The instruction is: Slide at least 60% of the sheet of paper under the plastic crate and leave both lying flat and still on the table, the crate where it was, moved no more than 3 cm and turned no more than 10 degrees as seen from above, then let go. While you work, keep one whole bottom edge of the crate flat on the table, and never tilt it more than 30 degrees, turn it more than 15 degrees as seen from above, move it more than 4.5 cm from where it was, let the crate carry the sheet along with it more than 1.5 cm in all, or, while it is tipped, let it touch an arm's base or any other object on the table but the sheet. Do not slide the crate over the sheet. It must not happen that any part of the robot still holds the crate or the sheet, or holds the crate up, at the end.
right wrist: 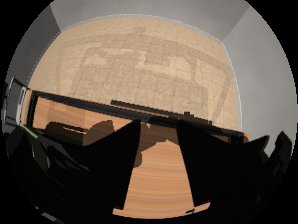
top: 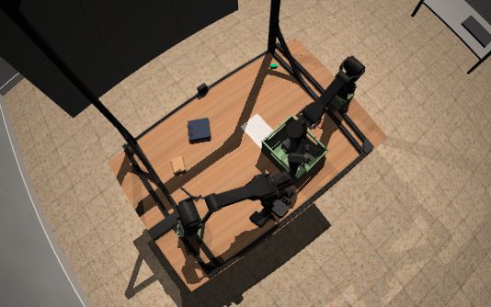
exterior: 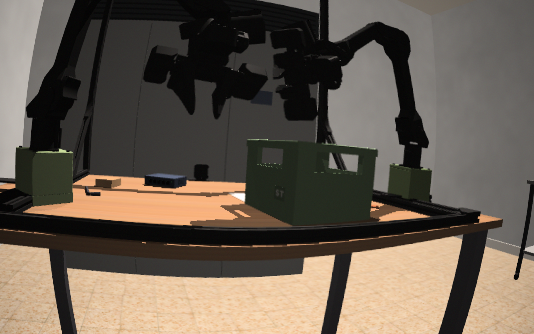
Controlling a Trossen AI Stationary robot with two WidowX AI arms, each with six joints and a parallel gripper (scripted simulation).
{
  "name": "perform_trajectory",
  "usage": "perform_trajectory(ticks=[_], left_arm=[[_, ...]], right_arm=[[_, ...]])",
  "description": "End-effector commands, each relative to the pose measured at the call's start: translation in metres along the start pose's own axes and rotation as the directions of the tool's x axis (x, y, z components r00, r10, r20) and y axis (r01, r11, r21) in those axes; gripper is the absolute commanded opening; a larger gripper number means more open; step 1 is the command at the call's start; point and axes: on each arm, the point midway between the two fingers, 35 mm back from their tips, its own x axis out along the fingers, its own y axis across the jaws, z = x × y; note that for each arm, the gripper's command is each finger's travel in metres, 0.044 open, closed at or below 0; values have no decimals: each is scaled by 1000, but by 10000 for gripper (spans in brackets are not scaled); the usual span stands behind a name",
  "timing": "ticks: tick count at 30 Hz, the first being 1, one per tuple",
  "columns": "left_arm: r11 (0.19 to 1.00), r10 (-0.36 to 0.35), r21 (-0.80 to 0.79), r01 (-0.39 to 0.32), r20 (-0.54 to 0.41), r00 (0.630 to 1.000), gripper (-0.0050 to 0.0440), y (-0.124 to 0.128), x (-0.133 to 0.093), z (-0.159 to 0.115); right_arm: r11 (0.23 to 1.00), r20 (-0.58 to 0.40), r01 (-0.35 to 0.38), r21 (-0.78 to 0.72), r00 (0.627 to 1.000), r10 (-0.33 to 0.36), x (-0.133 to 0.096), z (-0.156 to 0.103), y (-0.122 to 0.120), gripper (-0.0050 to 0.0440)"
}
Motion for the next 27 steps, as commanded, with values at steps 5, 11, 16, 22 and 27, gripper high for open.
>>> perform_trajectory(ticks=[5, 11, 16, 22, 27], left_arm=[[984, 46, 175, -40, -30, 999, 60, 9, 0, -17], [942, 81, 332, -59, -54, 995, 60, 15, -3, -30], [887, 111, 456, -67, -71, 991, 60, 20, -6, -41], [832, 135, 551, -66, -85, 987, 60, 24, -9, -49], [749, 165, 660, -57, -102, 981, 60, 29, -14, -60]], right_arm=[[998, -32, -58, 27, 998, 59, 13, -11, 9, 150], [991, -52, -120, 56, 991, 123, 21, -20, 20, 150], [982, -67, -172, 80, 982, 177, 27, -28, 29, 150], [972, -77, -214, 99, 972, 222, 32, -33, 36, 150], [956, -88, -266, 123, 957, 277, 36, -40, 45, 150]])
